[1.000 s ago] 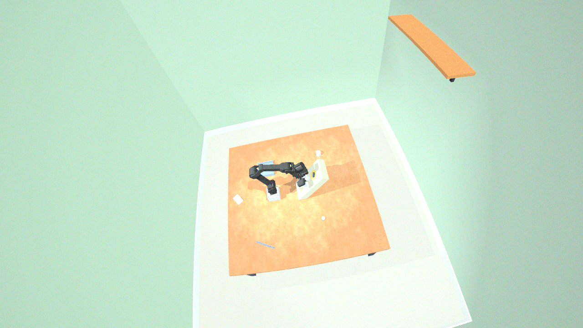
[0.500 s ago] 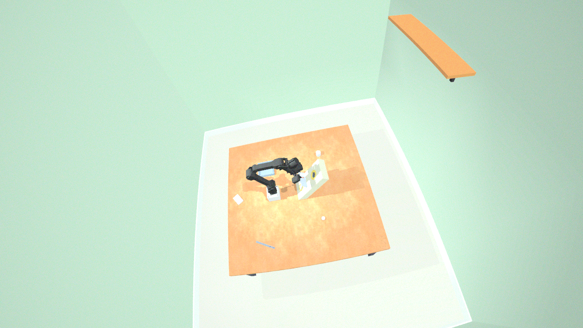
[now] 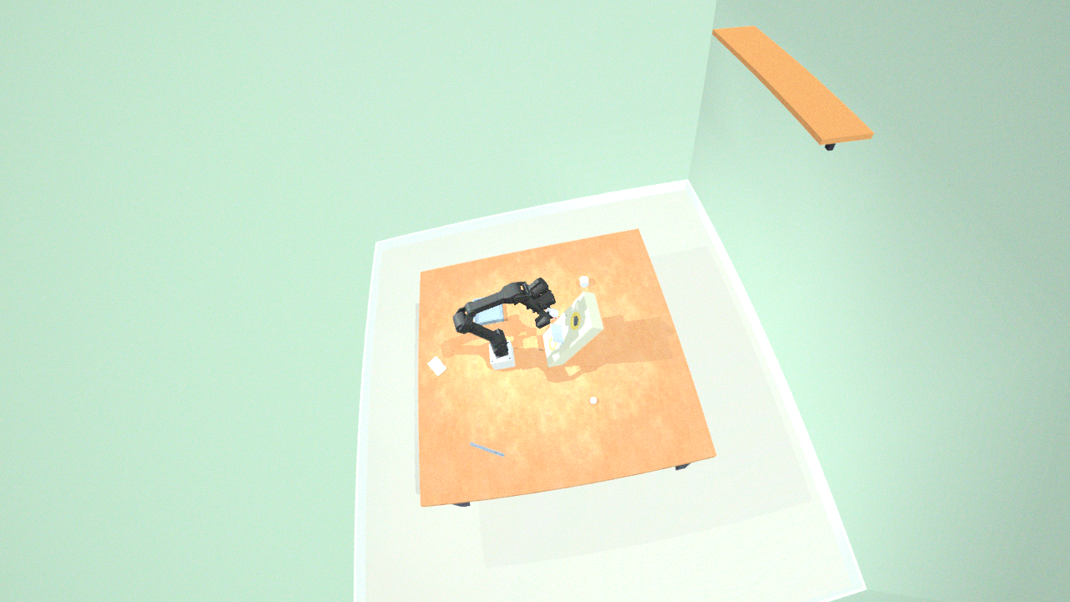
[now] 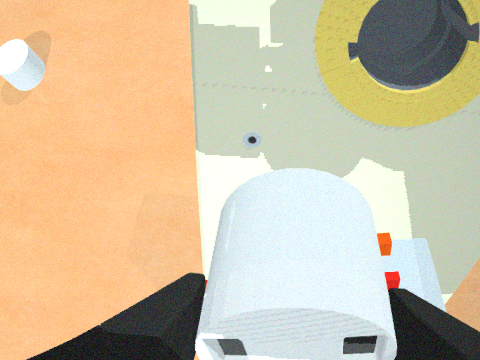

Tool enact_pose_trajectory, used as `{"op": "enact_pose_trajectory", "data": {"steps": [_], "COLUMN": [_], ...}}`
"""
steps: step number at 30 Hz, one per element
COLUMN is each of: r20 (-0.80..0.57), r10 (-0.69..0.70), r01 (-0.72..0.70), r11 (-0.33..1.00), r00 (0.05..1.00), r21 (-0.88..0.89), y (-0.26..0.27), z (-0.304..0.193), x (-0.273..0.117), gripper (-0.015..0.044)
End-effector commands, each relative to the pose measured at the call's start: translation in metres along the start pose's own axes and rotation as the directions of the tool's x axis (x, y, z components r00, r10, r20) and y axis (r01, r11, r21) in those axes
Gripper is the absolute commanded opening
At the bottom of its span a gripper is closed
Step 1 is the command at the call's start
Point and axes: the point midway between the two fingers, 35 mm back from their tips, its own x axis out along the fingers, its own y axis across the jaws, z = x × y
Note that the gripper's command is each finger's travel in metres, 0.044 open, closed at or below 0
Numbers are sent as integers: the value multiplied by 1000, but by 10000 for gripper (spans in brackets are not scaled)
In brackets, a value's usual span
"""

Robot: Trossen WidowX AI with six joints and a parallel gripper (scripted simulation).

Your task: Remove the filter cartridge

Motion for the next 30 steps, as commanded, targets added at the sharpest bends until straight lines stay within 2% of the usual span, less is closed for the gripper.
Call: {"op": "enact_pose_trajectory", "data": {"steps": [1, 9, 12, 21, 30], "r20": [11, 19, 6, -13, -56], "r10": [0, 3, 13, 135, 252], "r01": [0, -3, -13, -135, -251], "r11": [1000, 1000, 1000, 964, 867], "r00": [1000, 1000, 1000, 991, 966], "r21": [7, 8, -17, -229, -431], "y": [16, 45, 39, 84, 126], "z": [2, 0, -2, -18, -41], "x": [1, 3, 3, -7, -21], "gripper": [0, 0, 0, 0, 0]}}
